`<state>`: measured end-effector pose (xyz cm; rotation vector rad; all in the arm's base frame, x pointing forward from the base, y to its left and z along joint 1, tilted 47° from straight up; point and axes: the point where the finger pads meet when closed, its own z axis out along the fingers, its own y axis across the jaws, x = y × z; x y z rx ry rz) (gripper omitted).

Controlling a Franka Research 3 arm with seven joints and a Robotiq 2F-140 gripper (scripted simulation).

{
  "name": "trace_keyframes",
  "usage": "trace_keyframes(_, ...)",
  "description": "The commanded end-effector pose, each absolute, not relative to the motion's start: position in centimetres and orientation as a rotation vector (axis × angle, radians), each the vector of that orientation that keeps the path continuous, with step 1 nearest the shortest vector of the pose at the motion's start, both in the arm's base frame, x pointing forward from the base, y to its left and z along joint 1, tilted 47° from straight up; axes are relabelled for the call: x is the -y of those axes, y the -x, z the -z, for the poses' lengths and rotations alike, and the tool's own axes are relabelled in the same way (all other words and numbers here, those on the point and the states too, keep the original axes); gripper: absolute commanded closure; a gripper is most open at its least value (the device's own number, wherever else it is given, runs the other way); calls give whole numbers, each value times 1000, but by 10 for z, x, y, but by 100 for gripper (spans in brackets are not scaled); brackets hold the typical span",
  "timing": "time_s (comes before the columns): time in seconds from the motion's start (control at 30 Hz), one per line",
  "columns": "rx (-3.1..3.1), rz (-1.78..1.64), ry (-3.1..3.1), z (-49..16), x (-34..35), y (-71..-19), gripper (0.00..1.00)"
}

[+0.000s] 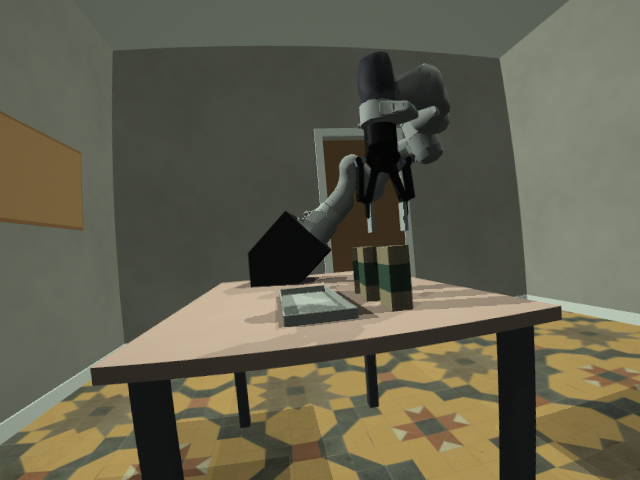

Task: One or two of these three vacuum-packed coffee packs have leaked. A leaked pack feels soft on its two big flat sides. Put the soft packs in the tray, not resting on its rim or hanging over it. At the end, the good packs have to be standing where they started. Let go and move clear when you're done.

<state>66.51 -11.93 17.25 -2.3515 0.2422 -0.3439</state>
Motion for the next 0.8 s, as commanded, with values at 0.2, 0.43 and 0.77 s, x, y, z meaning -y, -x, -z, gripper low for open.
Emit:
trace_keyframes(0.2, -273, 320, 2330, -172, 113, -666, 47)
trace_keyframes(0.43, -273, 320, 2330, -161, 103, -672, 47)
trace_keyframes(0.77, -273, 320, 2330, -161, 103, -672, 47)
